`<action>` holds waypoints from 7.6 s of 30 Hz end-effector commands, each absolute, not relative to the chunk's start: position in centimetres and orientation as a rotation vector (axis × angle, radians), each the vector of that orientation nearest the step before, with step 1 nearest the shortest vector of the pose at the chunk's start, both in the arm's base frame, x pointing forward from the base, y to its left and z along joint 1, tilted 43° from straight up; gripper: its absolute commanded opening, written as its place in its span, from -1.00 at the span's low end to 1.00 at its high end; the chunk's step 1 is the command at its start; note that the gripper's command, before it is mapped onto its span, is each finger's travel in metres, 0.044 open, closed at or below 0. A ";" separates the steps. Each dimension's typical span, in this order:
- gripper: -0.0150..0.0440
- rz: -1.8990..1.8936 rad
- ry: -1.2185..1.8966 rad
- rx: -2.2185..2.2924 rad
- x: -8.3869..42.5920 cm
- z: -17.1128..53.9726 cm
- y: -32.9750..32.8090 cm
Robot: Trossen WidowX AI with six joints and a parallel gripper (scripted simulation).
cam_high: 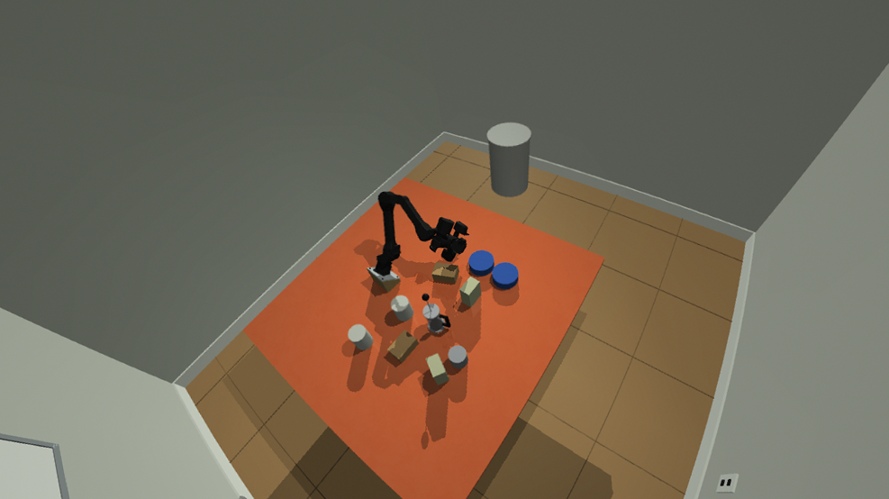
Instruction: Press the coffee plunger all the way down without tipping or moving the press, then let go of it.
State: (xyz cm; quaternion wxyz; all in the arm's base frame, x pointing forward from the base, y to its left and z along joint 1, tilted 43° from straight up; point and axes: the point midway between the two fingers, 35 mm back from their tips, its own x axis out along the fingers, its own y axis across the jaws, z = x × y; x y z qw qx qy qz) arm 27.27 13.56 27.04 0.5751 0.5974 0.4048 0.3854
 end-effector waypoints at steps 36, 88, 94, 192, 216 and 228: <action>1.00 -0.121 0.384 0.805 24.3 20.1 -28.0; 0.29 -0.135 0.380 0.794 28.9 14.0 -24.6; -0.11 -0.135 0.380 0.794 28.9 14.0 -24.6; -0.11 -0.133 0.377 0.796 32.5 7.7 -20.1; -0.11 -0.133 0.377 0.796 32.6 7.7 -20.3; -0.11 -0.141 0.365 0.782 32.5 8.0 -20.6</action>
